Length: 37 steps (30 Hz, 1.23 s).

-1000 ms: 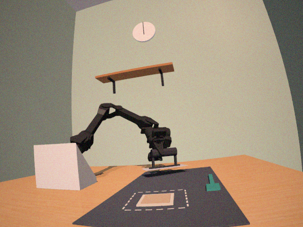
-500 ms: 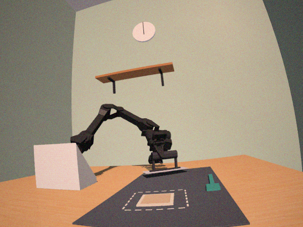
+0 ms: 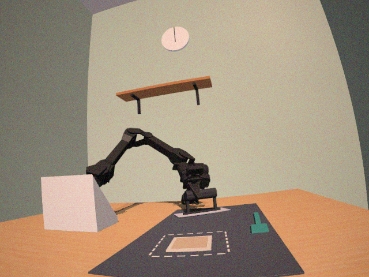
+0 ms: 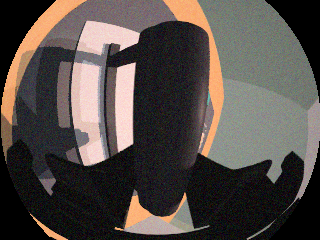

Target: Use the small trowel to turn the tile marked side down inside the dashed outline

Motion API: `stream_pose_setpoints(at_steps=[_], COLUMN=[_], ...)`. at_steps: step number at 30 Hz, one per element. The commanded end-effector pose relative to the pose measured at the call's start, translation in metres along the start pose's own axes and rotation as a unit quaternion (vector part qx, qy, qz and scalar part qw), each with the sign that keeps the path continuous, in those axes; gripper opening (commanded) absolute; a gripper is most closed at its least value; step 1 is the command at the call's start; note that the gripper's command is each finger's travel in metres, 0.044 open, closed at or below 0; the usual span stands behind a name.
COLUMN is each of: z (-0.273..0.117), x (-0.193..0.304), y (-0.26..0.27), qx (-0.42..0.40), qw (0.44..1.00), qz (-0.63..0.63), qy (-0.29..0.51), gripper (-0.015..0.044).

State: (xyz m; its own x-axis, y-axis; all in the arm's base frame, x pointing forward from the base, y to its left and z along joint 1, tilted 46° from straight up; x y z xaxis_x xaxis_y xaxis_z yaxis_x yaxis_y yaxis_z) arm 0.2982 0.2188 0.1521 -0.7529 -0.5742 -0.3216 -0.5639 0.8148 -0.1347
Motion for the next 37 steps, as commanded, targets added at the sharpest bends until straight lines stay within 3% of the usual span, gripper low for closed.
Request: stream_pose_setpoints(at_steps=[1,9,18,25,29,37], z=[0.001,0.001,0.000,-0.054,-0.061,-0.112], x=[0.000,0.000,0.000,-0.001,0.001,0.068], y=[-0.001,-0.001,-0.001,0.000,-0.002,-0.065], qx=[0.006,0.006,0.006,0.004,0.004,0.004], qw=[1.000,1.000,1.000,1.000,1.000,1.000], qz=[0.003,0.003,0.003,0.001,0.001,-0.001], qy=[0.000,0.000,0.000,-0.001,-0.001,-0.002], gripper=[0.0105,0.0300,0.0300,0.0300,0.0300,0.0300])
Point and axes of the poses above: the point midway between the two fingers, 35 mm back from their tips, its own z axis out along the fingers, its own y axis across the jaws, x = y × z, the point moved 4 cm from there along -z, back along the fingers, and after that the axes turned 7 degrees about -z, right-handed, at the moved point
